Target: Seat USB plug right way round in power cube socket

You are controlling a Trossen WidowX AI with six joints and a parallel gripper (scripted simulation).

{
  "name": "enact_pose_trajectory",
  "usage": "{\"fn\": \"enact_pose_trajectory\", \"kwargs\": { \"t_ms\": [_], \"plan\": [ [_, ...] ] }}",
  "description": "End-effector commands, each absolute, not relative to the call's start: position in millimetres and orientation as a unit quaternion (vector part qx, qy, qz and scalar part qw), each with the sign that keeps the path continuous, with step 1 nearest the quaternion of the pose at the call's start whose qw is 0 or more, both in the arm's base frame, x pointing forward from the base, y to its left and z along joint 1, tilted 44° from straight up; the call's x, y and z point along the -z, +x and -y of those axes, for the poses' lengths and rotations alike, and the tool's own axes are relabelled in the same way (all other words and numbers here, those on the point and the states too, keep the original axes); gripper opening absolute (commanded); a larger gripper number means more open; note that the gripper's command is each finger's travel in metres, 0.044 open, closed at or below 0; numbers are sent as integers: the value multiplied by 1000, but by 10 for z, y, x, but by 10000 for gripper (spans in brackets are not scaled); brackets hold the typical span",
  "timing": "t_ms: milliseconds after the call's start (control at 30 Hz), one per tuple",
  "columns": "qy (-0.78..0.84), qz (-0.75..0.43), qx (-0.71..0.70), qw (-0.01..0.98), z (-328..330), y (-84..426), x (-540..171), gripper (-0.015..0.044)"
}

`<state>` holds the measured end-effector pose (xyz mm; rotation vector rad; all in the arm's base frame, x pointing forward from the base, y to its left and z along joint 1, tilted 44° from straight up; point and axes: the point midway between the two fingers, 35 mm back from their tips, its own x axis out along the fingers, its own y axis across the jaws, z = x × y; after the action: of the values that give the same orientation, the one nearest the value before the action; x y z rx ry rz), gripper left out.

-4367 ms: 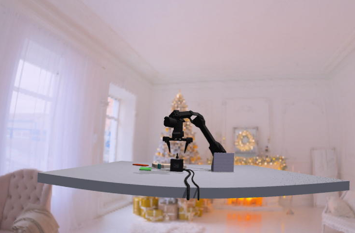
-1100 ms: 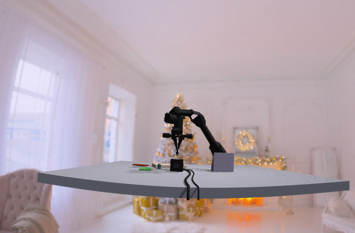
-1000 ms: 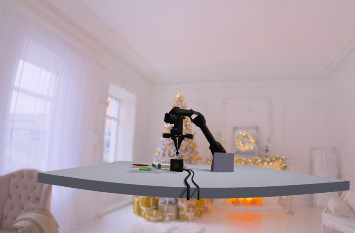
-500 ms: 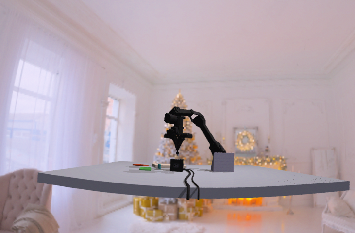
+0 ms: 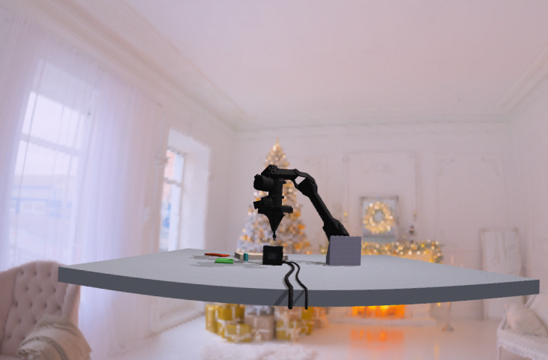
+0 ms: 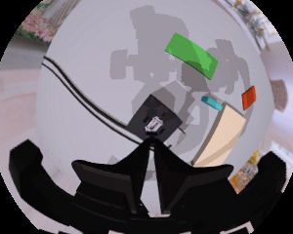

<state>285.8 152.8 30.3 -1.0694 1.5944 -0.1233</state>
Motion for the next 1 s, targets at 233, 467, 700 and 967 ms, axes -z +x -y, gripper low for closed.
{"fn": "enact_pose_trajectory", "kwargs": {
  "t_ms": [233, 467, 700, 967],
  "plan": [
    [-372, -666, 146, 629, -1526, 2858, -300, 0],
    [-313, -650, 206, 661, -1526, 2858, -300, 0],
    [-251, -628, 265, 687, -1526, 2858, -300, 0],
    [-178, -597, 329, 709, -1526, 2858, -300, 0]
  ]
}}
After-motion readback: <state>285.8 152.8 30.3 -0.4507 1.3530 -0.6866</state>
